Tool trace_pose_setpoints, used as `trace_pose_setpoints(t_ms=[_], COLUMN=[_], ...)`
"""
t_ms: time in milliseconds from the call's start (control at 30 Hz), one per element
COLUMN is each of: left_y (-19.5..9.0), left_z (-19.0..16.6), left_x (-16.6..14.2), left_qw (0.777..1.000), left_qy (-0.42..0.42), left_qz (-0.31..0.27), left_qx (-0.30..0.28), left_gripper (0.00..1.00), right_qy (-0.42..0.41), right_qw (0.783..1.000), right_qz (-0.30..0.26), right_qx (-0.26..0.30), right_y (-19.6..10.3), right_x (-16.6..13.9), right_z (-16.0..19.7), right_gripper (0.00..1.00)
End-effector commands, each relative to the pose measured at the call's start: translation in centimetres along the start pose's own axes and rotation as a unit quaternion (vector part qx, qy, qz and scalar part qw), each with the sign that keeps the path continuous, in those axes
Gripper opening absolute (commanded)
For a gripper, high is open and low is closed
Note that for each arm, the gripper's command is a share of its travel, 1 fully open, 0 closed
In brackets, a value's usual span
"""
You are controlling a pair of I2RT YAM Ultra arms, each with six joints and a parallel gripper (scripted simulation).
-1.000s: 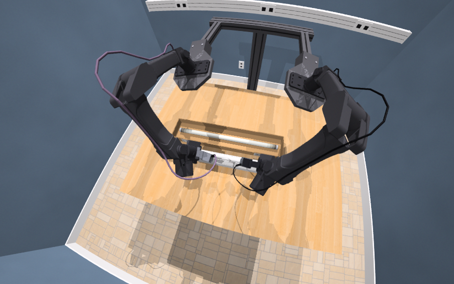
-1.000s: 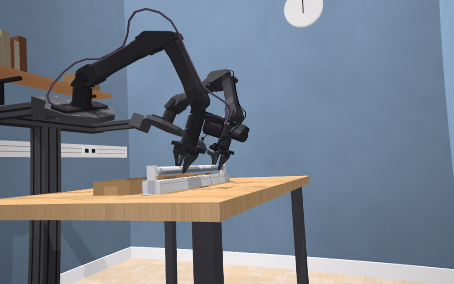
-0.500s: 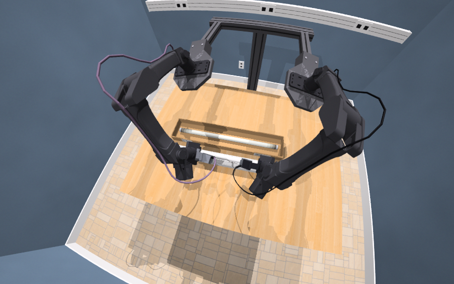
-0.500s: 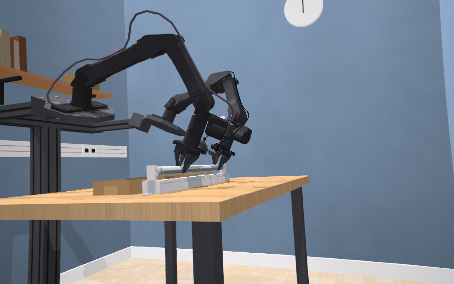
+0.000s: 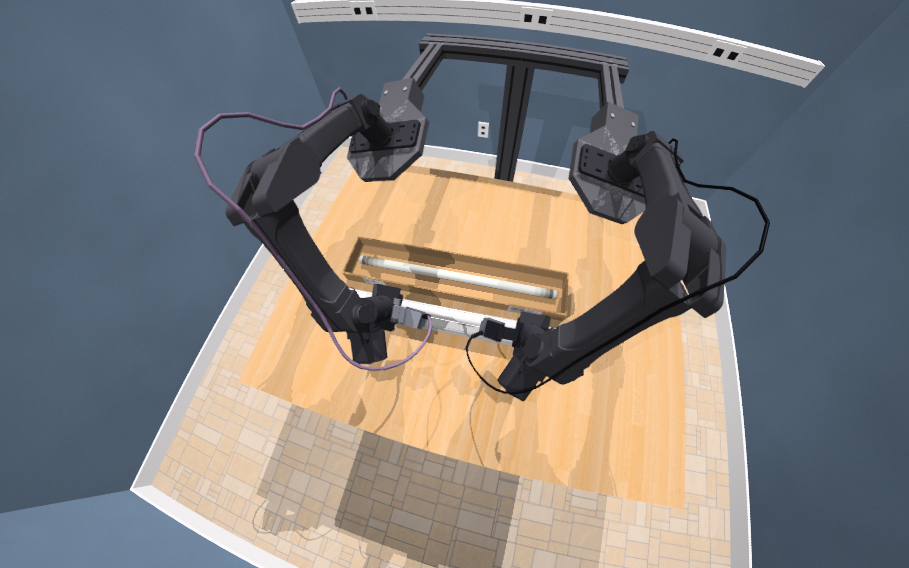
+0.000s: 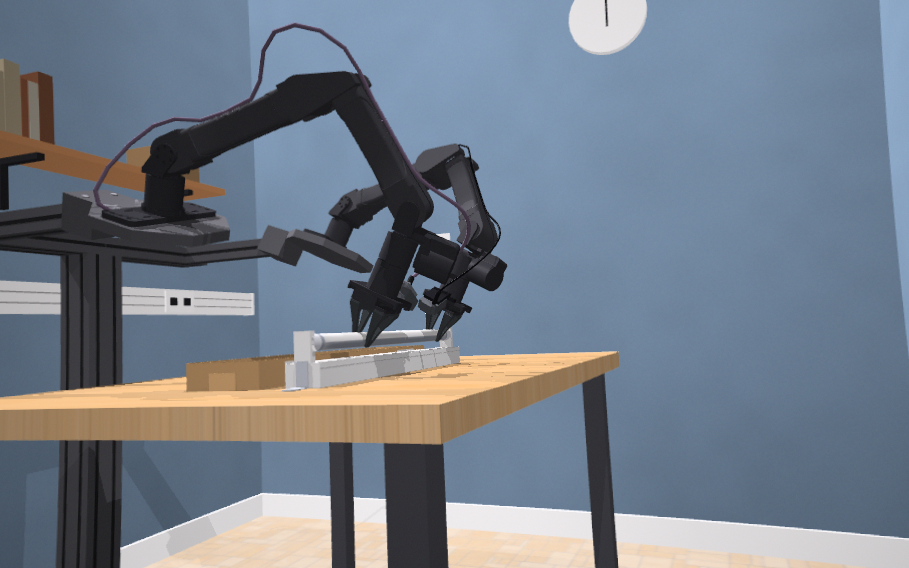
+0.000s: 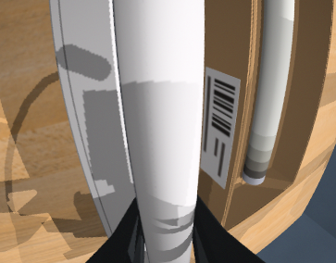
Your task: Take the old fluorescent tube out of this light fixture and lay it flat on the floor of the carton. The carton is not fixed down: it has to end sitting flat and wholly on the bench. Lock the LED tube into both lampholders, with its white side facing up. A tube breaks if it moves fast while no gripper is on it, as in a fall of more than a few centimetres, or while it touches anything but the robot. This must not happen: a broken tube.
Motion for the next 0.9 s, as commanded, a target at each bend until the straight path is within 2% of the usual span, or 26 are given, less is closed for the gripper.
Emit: trace_pose_setpoints(t_ms=[0,300,333,400,433,467,533,633,667,867], left_y=[-0.7,-0.5,-0.6,-0.6,-0.6,-0.5,-0.5,-0.7,-0.6,-0.4], left_z=[1.2,0.8,1.7,1.7,0.7,0.7,0.9,2.0,2.0,1.5], left_x=[0.8,-0.1,0.7,0.7,0.2,-0.2,0.0,1.3,1.3,0.2], left_qw=[1.000,1.000,1.000,1.000,0.999,0.999,0.999,1.000,1.000,0.999], left_qy=[0.000,-0.006,-0.001,-0.001,-0.003,-0.008,-0.007,0.002,0.002,-0.008], left_qz=[-0.007,-0.013,-0.013,-0.013,-0.013,-0.015,-0.016,-0.017,-0.017,-0.019], left_qx=[0.014,-0.024,-0.002,-0.002,-0.032,-0.037,-0.039,-0.009,-0.011,-0.036], left_gripper=[0.11,0.11,0.11,0.11,0.11,0.11,0.11,0.11,0.11,0.11], right_qy=[0.002,0.006,0.003,0.003,0.004,0.008,0.003,0.002,0.001,0.006], right_qw=[1.000,1.000,1.000,1.000,0.999,0.999,0.999,1.000,1.000,0.999], right_qz=[-0.016,-0.007,-0.015,-0.015,-0.005,-0.005,-0.004,-0.017,-0.012,-0.007], right_qx=[-0.015,0.026,0.002,0.002,0.035,0.040,0.041,0.007,0.016,0.040], right_y=[-1.1,-0.6,-1.0,-1.0,-0.6,-0.6,-0.7,-1.4,-0.5,-0.5], right_x=[1.2,0.5,1.3,1.3,0.5,0.2,0.8,1.6,1.7,0.8], right_z=[-1.2,-0.7,-1.5,-1.5,-0.6,-0.7,-0.7,-2.0,-1.7,-1.3], right_gripper=[0.11,0.11,0.11,0.11,0.11,0.11,0.11,0.11,0.11,0.11])
Point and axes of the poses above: on each arm, the point where the finger pads meet when closed, its own y axis out along the fingers, its own z axis across the jaws, x = y × z, the point moved 1 cm from there along -y, back along the fingers, and after that the axes turned 9 degrees about y, right-handed, at the moved point
